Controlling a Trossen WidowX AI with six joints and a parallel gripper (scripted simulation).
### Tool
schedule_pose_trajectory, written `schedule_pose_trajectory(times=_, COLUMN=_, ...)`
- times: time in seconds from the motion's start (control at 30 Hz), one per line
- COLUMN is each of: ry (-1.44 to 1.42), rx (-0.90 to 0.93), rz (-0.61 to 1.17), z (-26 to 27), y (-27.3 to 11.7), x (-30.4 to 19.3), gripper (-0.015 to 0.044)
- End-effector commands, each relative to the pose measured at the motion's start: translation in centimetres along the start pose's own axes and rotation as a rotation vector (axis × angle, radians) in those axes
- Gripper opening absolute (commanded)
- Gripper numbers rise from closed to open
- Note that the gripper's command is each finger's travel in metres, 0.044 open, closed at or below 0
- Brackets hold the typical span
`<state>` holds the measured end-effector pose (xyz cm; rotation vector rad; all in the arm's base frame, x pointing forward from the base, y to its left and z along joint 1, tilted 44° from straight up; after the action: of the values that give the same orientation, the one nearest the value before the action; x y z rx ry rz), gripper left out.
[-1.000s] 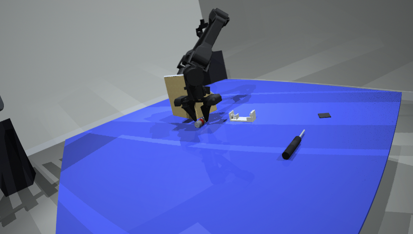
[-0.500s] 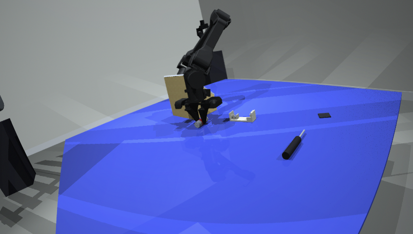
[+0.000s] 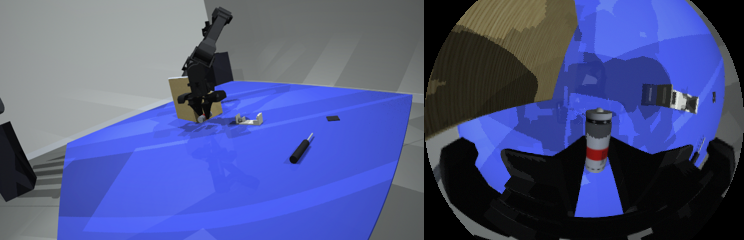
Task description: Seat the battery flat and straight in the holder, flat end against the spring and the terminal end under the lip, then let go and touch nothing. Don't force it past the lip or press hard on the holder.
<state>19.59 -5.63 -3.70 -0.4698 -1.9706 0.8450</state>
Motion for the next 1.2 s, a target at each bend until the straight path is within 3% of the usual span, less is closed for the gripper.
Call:
schedule_pose_trajectory(times=0.0, ry=-0.007, rx=-0.001, rz=0.005, z=0.0, y=-1.7, x=0.0, gripper=0.008)
schedule_pose_trajectory(times=0.27, ry=0.121, rx=0.002, rz=0.057, z=-1.9, y=-2.5, x=-1.0, gripper=0.008)
schedule_pose_trajectory(times=1.17, ry=1.167, rx=-0.031, rz=0.048, z=-12.2, y=-4.1, x=0.2, gripper=0.008)
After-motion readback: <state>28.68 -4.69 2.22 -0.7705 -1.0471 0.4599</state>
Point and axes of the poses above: the point midway between the two fingers, 35 mm back from their tips, its own y axis out along the fingers, its own z axis across the jaws, x = y × z, the point moved 10 cm from there along -y, back along the fingers, and after that the axes turned 13 degrees about -y, right-handed, at the moved point
